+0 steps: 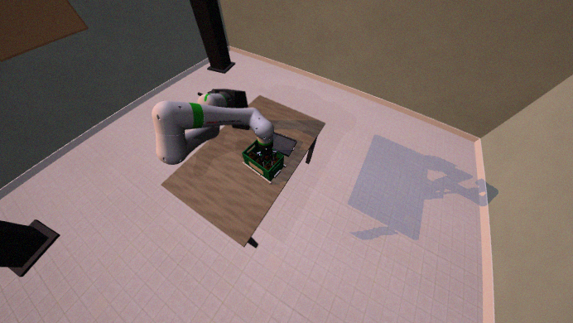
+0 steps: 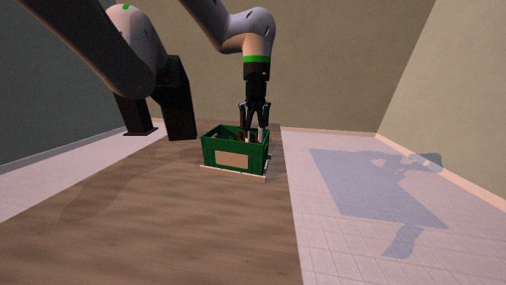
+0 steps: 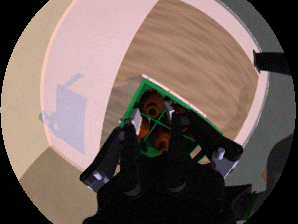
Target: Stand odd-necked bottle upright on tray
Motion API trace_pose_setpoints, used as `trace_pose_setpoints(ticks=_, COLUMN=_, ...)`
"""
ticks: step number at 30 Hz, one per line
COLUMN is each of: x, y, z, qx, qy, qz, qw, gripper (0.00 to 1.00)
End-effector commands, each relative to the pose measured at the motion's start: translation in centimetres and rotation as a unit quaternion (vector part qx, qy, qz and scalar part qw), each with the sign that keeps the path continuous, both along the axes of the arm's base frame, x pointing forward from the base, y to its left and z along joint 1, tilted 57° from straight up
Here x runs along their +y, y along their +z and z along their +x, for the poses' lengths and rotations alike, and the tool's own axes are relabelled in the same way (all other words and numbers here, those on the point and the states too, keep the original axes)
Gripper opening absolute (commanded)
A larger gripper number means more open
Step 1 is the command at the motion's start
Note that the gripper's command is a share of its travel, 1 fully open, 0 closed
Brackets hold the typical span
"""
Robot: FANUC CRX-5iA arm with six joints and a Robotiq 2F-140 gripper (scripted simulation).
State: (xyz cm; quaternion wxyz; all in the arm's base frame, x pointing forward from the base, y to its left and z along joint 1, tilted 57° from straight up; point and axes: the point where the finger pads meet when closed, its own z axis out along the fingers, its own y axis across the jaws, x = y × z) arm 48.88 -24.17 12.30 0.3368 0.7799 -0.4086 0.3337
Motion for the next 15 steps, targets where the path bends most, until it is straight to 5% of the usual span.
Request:
trace_pose_setpoints(ticks=1, x=-0.21, y=-0.14, z=0.13, qx=0.000, qy=0.001, qz=0.000, qw=1.000, gripper=0.44)
trace_pose_setpoints(ticks=15, x=-0.65, y=-0.45, z=0.27, qx=0.000, qy=0.001, qz=0.000, qw=1.000, gripper=0.44)
